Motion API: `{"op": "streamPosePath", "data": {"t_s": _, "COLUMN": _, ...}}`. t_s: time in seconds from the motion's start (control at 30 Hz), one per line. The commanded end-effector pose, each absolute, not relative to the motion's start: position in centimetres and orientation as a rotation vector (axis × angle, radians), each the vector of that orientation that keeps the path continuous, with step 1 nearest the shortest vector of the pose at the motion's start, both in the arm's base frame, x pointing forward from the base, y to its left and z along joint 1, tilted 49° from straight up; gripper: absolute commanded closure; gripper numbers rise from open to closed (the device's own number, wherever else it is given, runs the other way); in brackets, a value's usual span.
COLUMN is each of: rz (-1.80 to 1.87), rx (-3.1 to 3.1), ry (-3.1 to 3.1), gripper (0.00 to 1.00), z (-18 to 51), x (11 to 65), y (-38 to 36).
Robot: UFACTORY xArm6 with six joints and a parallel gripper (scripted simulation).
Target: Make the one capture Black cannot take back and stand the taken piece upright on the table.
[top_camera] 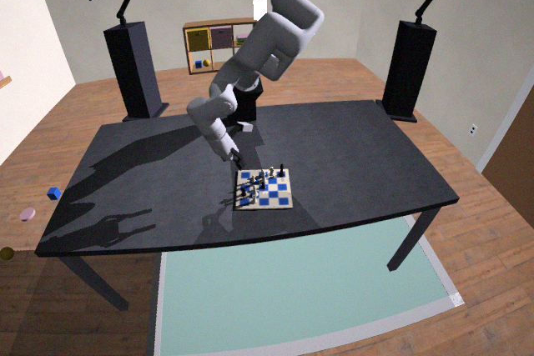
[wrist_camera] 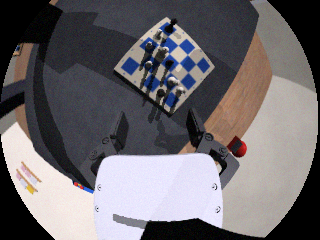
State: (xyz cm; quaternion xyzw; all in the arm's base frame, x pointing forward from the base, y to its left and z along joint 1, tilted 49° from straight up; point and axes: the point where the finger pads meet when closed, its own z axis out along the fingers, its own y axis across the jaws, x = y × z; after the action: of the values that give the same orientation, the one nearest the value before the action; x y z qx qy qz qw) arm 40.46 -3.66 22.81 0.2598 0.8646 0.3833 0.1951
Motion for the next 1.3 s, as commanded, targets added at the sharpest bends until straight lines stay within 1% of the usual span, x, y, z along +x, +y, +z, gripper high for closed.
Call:
{"op": "streamPosePath", "data": {"t_s": 0.0, "rz": 0.898, "rx": 0.694, "ry": 2.380, "gripper": 0.00, "z": 23.5, "x": 40.8, "y": -2.8}}
{"op": "streamPosePath", "data": {"t_s": 0.6, "rz": 0.626, "rx": 0.614, "ry": 2.292, "gripper": 0.00, "z": 24.7, "x": 41.3, "y": -1.4}}
{"op": "streamPosePath", "data": {"t_s": 1.27, "rz": 0.613, "rx": 0.609, "ry": 2.285, "gripper": 0.00, "z": 24.8, "x": 41.4, "y": -1.3}}
